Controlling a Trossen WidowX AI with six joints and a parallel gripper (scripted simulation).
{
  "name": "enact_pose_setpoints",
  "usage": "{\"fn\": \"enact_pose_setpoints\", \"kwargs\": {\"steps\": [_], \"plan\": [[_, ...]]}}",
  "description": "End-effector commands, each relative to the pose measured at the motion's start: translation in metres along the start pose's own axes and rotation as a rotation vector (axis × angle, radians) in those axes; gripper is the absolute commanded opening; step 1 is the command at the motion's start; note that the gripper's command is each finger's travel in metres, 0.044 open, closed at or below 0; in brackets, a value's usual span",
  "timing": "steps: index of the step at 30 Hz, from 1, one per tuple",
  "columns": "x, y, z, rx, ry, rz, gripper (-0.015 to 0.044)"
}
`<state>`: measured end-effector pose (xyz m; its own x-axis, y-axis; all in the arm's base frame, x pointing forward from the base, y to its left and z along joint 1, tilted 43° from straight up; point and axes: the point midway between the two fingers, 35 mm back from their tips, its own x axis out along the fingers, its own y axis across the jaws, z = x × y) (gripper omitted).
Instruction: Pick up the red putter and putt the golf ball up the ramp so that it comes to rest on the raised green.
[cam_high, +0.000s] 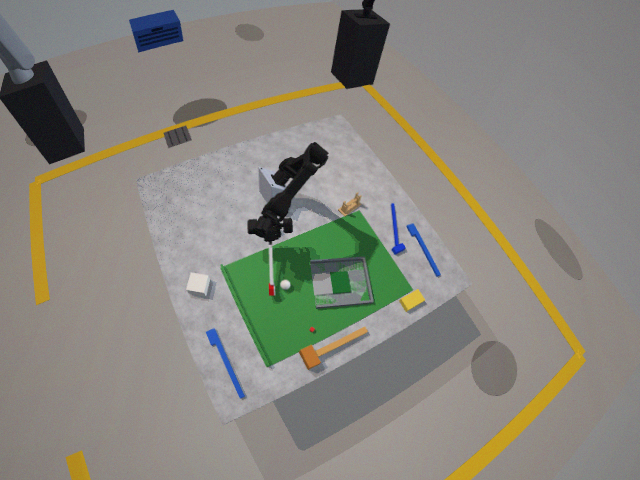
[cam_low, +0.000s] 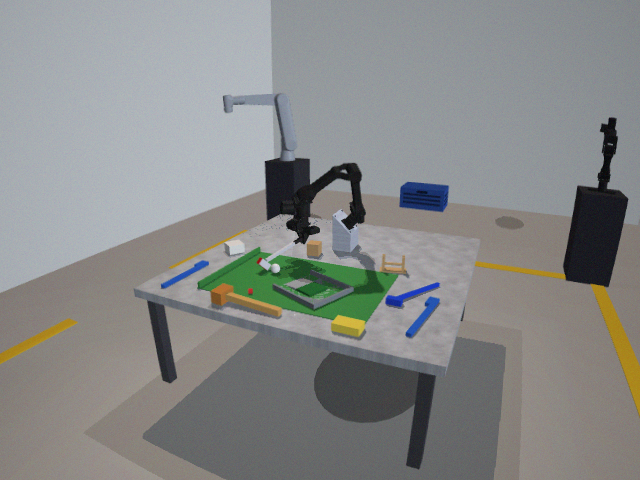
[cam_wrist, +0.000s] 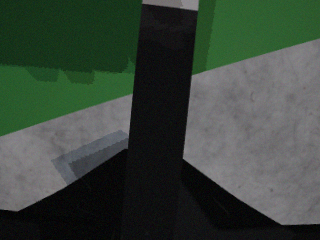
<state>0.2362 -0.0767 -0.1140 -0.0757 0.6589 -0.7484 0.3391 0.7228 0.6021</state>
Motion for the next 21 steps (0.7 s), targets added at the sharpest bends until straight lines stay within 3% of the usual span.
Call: {"fn": "enact_pose_setpoints", "kwargs": {"steps": [1, 4, 12, 21], "plan": [[-0.002, 0.064, 0.003, -0.022, -0.010, 0.002, 0.0000], [0.000, 0.099, -0.004, -0.026, -0.005, 0.012, 0.0000], [-0.003, 0.102, -0.004, -0.027, -0.004, 0.012, 0.0000], [-0.055, 0.101, -0.004, -0.026, -0.005, 0.010, 0.0000]]}}
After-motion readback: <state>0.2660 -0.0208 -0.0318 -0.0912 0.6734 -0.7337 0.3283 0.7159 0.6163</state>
